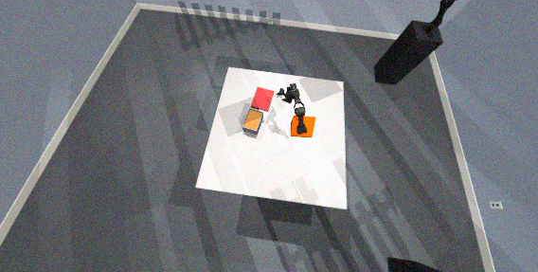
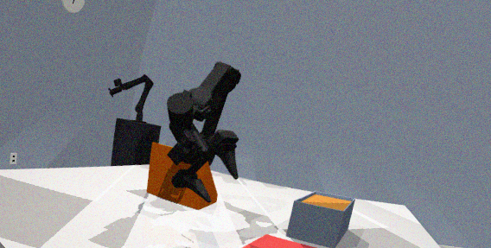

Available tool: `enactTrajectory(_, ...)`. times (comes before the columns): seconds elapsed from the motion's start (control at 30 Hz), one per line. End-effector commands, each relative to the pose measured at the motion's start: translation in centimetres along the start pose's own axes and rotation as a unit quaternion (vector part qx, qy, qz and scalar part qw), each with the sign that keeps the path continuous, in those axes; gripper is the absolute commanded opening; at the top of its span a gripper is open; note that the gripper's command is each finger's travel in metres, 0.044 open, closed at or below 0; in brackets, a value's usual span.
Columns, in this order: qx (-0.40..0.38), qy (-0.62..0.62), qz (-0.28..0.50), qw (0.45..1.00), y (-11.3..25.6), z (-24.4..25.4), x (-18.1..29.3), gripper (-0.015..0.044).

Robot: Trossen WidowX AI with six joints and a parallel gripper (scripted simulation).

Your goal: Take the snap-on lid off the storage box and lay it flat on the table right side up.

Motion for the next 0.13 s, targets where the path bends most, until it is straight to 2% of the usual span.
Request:
enactTrajectory(0.0,0.001,-0.001,-0.001,1.000,-0.01,-0.04,-0.01,0.0440)
enactTrajectory(0.1,0.001,-0.001,-0.001,1.000,-0.01,-0.04,-0.01,0.0361)
Point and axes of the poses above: the point midway between the two fingers, 35 mm back from their tips, its own y axis back along the fingers, its own z axis across the jaws, x = y × z, the point moved 2 cm from there along y, back along the fingers, and after that the axes turned 15 degrees about -y, right-handed, at the moved point
